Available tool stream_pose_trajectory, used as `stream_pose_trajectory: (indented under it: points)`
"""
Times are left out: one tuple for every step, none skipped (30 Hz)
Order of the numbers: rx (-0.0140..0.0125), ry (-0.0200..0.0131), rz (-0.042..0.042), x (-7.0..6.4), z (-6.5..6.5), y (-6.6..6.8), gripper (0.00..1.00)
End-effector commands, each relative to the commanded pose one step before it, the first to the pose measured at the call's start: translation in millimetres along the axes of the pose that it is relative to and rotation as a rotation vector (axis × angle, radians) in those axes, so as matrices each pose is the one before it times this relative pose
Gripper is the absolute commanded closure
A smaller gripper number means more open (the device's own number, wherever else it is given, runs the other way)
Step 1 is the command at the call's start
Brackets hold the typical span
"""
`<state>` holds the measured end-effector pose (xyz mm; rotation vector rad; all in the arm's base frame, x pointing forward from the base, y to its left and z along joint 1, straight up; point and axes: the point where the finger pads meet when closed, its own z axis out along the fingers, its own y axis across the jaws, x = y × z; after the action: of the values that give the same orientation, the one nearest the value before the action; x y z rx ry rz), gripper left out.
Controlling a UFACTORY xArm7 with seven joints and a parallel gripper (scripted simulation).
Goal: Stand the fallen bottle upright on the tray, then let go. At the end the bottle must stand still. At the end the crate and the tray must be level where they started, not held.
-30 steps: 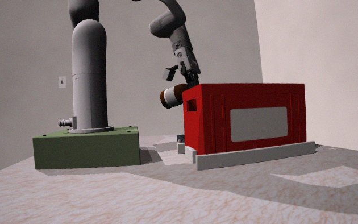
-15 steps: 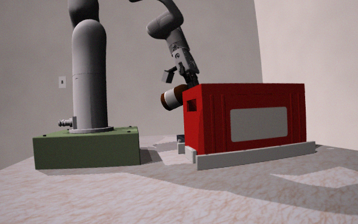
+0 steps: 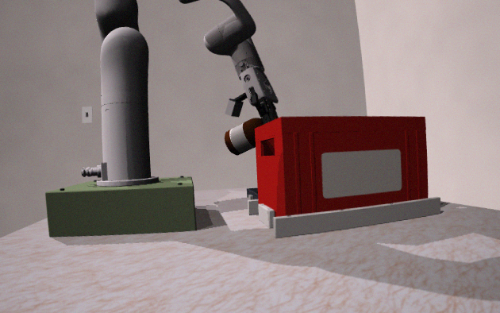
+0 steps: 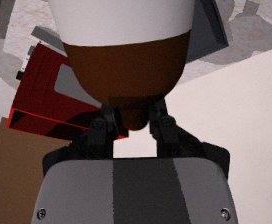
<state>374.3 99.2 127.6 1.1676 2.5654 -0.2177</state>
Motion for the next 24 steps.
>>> stream_pose_trajectory:
  points:
    - [-0.00364, -0.00155, 0.00110, -0.91, -1.24, 1.33, 1.00]
    - [0.00000, 0.00000, 0.00000, 0.00, 0.00, 0.00, 1.00]
    - [0.00000, 0.00000, 0.00000, 0.00, 0.00, 0.00, 1.00]
    - [0.00000, 0.00000, 0.00000, 0.00, 0.00, 0.00, 1.00]
    - [0.00000, 0.00000, 0.00000, 0.00, 0.00, 0.00, 1.00]
    - [0.00000, -0.00002, 0.00000, 0.00, 0.00, 0.00, 1.00]
    - [0.00002, -0.00012, 0.00000, 0.00, 0.00, 0.00, 1.00]
    - [0.00005, -0.00031, 0.00000, 0.01, 0.00, -0.01, 1.00]
    - [0.00010, -0.00058, -0.00001, 0.01, 0.00, -0.01, 1.00]
    - [0.00015, -0.00091, -0.00001, 0.02, 0.01, -0.02, 1.00]
    - [0.00022, -0.00130, -0.00002, 0.02, 0.01, -0.03, 1.00]
    - [0.00028, -0.00172, -0.00002, 0.03, 0.01, -0.03, 1.00]
    - [0.00035, -0.00217, -0.00003, 0.04, 0.01, -0.04, 1.00]
    - [0.00041, -0.00265, -0.00003, 0.04, 0.01, -0.05, 1.00]
    - [0.00047, -0.00314, -0.00004, 0.05, 0.01, -0.06, 1.00]
    - [0.00051, -0.00362, -0.00004, 0.06, 0.01, -0.06, 1.00]
    - [0.00055, -0.00411, -0.00004, 0.06, 0.01, -0.07, 1.00]
    - [0.00057, -0.00458, -0.00004, 0.06, 0.01, -0.07, 1.00]
    - [0.00058, -0.00503, -0.00004, 0.07, 0.01, -0.07, 1.00]
    - [0.00057, -0.00545, -0.00004, 0.07, 0.00, -0.07, 1.00]
    - [0.00000, 0.00000, 0.00000, 0.00, 0.00, 0.00, 1.00]
    - [0.00000, 0.00000, 0.00000, 0.00, 0.00, 0.00, 1.00]
    - [0.00055, -0.00585, -0.00004, 0.07, 0.00, -0.07, 1.00]
    - [0.00051, -0.00620, -0.00003, 0.06, -0.01, -0.06, 1.00]
